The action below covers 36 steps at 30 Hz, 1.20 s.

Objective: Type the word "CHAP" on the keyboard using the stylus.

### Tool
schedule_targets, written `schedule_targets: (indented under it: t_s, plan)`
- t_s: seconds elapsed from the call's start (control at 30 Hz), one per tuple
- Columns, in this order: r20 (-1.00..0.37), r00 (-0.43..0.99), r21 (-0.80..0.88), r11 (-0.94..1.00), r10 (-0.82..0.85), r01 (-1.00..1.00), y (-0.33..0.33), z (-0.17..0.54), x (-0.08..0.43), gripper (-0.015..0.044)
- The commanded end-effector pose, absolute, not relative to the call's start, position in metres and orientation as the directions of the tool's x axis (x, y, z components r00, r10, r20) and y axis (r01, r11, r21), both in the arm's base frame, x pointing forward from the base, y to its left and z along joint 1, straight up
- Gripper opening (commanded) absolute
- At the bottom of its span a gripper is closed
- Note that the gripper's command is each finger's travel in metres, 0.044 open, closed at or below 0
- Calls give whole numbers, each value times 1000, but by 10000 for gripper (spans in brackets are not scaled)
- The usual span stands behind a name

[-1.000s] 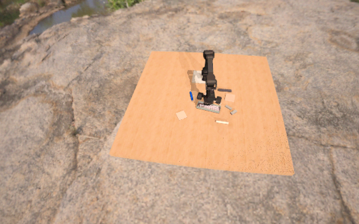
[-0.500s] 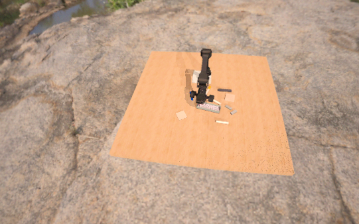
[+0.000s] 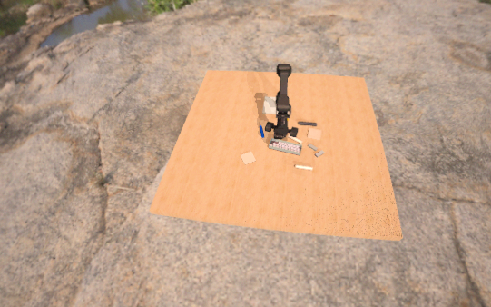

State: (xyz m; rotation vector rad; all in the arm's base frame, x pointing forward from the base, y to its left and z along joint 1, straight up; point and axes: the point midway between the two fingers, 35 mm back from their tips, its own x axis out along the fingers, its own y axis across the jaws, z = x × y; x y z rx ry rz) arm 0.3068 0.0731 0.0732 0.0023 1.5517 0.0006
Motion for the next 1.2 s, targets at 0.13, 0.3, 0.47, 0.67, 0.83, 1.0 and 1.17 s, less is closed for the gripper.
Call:
schedule_targets:
  t_s: [0.13, 0.3, 0.47, 0.67, 0.83, 1.0, 1.17]
  plan:
    - [-1000, 23, 12, 1000, 12, 0, 128, 74, 308, 0]
    - [-1000, 22, 9, 1000, 9, 6, 148, 74, 307, 0]
    - [-1000, 22, 9, 1000, 9, 6, 148, 74, 307, 0]
    - [-1000, 23, 10, 1000, 10, 7, 148, 84, 307, 0]
    - [-1000, 22, 9, 1000, 9, 6, 147, 134, 305, 0]
    - [-1000, 24, 10, 1000, 10, 5, 147, 133, 306, 0]
    - [-1000, 25, 12, 1000, 12, 1, 148, 129, 306, 0]
